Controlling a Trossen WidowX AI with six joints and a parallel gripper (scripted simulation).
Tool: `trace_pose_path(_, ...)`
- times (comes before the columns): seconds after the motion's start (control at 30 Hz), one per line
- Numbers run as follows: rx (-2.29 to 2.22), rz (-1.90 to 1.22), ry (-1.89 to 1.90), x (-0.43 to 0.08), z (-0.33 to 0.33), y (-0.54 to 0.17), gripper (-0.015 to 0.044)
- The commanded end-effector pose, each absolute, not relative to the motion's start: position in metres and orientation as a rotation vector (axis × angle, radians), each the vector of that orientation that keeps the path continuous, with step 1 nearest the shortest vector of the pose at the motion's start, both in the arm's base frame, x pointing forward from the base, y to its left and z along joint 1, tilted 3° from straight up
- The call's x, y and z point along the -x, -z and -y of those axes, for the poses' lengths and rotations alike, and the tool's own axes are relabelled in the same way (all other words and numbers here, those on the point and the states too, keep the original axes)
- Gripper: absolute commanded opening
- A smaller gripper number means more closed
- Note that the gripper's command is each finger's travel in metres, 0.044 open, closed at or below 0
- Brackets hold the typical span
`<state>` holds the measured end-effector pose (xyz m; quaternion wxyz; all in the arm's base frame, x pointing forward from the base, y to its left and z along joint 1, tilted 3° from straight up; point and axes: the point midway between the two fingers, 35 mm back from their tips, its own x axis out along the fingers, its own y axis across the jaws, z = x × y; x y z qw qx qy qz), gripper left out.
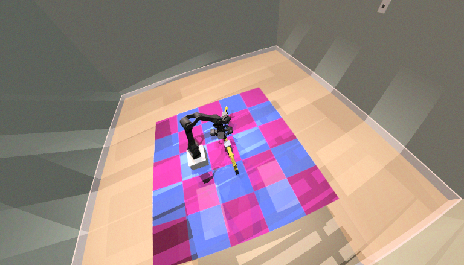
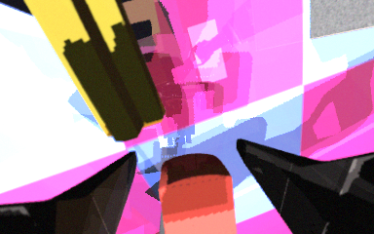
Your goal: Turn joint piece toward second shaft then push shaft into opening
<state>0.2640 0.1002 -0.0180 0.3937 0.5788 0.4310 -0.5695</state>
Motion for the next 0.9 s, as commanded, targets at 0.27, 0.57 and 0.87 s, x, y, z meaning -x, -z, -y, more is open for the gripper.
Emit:
trace_pose_path(0.27, -1.627, -1.194, 1.289, -0.265, -0.1, 0.002, 0.044)
trace_pose_path(0.57, -1.548, -1.223, 1.247, -0.267, -0.1, -0.002, 0.044)
trace_pose_path(0.87, -1.289, -1.331, 1.037, -0.274, -0.104, -0.025, 0.044)
